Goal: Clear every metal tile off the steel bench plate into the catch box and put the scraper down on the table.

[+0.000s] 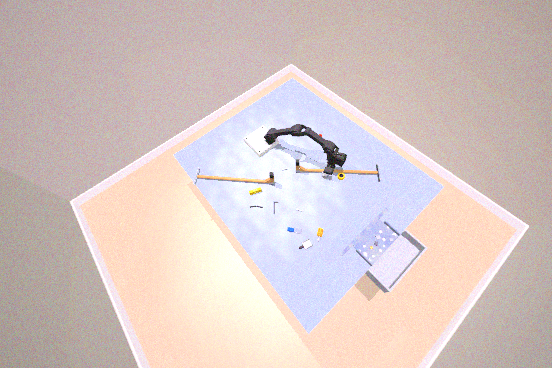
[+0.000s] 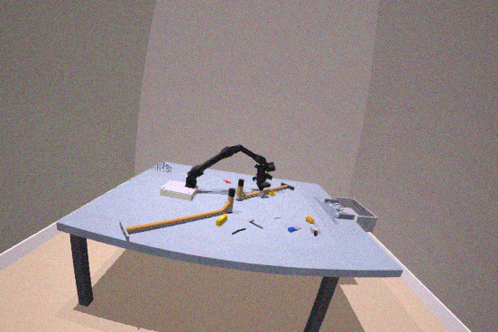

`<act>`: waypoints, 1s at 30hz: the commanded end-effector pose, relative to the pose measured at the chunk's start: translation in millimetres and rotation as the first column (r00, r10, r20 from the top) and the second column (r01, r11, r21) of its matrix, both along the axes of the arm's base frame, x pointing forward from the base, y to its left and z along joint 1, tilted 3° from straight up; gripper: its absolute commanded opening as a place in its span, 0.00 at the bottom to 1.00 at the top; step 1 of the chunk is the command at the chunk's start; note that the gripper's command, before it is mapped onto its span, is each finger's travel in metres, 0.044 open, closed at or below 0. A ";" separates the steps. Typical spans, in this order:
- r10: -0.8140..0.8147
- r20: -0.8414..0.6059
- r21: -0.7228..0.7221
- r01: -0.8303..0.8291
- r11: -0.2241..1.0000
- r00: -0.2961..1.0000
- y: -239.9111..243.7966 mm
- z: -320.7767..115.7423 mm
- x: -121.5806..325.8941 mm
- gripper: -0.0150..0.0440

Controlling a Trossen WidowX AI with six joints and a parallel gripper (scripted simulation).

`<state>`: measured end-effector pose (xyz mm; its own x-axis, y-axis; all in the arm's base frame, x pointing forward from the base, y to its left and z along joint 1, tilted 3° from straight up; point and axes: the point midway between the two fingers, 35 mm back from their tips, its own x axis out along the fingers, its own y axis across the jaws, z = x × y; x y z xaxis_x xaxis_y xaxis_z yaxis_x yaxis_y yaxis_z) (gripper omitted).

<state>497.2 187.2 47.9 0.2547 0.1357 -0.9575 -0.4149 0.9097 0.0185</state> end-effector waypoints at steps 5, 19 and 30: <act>0.001 0.016 0.001 -0.001 1.000 1.000 -7.0 3.0 10.3 0.25; 0.001 0.018 0.001 -0.001 1.000 1.000 -17.0 3.4 20.0 0.25; 0.001 0.020 0.000 -0.001 1.000 1.000 -25.2 3.5 27.2 0.25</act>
